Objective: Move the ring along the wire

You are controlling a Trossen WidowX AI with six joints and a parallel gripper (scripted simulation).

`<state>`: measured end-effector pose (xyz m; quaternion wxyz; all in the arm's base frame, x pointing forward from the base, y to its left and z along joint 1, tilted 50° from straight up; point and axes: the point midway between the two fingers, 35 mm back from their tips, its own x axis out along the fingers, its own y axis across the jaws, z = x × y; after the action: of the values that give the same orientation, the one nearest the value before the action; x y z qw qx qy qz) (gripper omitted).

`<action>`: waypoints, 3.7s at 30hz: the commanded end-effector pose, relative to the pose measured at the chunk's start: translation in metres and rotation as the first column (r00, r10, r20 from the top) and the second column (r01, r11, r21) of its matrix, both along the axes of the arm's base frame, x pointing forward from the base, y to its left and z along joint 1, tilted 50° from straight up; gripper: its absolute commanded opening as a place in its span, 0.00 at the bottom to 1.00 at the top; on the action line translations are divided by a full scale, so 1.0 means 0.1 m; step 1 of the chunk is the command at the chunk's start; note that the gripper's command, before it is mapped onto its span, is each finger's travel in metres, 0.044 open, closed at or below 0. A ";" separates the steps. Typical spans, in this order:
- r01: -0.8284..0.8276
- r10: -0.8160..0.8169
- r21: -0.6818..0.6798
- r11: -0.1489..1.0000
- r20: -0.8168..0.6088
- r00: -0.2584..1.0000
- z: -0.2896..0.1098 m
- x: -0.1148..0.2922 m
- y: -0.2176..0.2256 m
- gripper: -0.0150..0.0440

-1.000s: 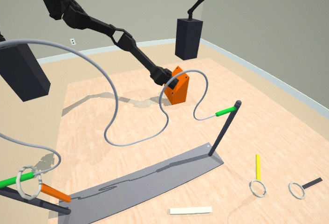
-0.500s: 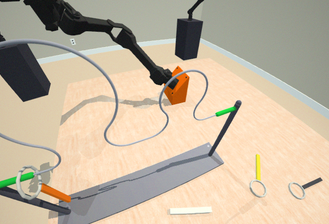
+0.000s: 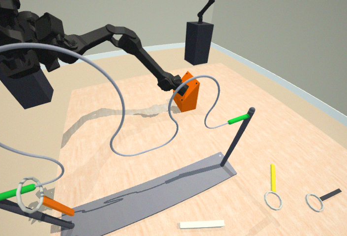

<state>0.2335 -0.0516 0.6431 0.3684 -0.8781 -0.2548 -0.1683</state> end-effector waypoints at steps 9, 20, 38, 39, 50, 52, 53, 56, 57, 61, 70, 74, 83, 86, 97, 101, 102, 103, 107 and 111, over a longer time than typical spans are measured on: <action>0.175 -0.006 0.471 0.865 -0.339 0.941 -0.89 0.50 -1.61 0.53; 0.322 0.180 0.812 0.486 -0.453 0.873 -1.93 0.33 -2.85 0.53; 0.370 0.299 0.919 0.138 -0.395 0.869 -2.41 0.38 -3.32 0.53; 0.369 0.299 0.919 0.138 -0.393 0.869 -2.36 0.46 -3.28 0.53; 0.367 0.299 0.920 0.137 -0.391 0.870 -2.29 0.63 -3.22 0.53; 0.367 0.299 0.920 0.137 -0.391 0.870 -2.29 0.66 -3.23 0.53; 0.366 0.299 0.920 0.137 -0.391 0.870 -2.29 0.67 -3.23 0.53; 0.366 0.299 0.920 0.137 -0.391 0.870 -2.29 0.72 -3.24 0.53; 0.366 0.299 0.920 0.137 -0.391 0.870 -2.29 0.73 -3.25 0.53; 0.366 0.299 0.921 0.137 -0.391 0.871 -2.29 0.80 -3.26 0.53; 0.365 0.299 0.921 0.137 -0.390 0.871 -2.29 0.93 -3.29 0.53; 0.365 0.300 0.921 0.137 -0.389 0.871 -2.29 1.00 -3.30 0.53; 0.364 0.300 0.922 0.136 -0.388 0.871 -2.29 1.14 -3.32 0.53; 0.363 0.300 0.922 0.136 -0.388 0.872 -2.29 1.19 -3.33 0.53; 0.362 0.300 0.922 0.136 -0.387 0.872 -2.30 1.31 -3.34 0.53; 0.362 0.300 0.922 0.136 -0.387 0.872 -2.30 1.31 -3.34 0.53; 0.362 0.300 0.922 0.136 -0.387 0.872 -2.30 1.31 -3.34 0.53; 0.362 0.300 0.922 0.136 -0.387 0.872 -2.30 1.31 -3.34 0.53; 0.362 0.300 0.922 0.136 -0.387 0.872 -2.30 1.31 -3.34 0.53; 0.362 0.300 0.922 0.136 -0.387 0.872 -2.30 1.31 -3.34 0.53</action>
<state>0.3642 -0.3845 0.4130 0.8983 -0.4316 0.0405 -0.0710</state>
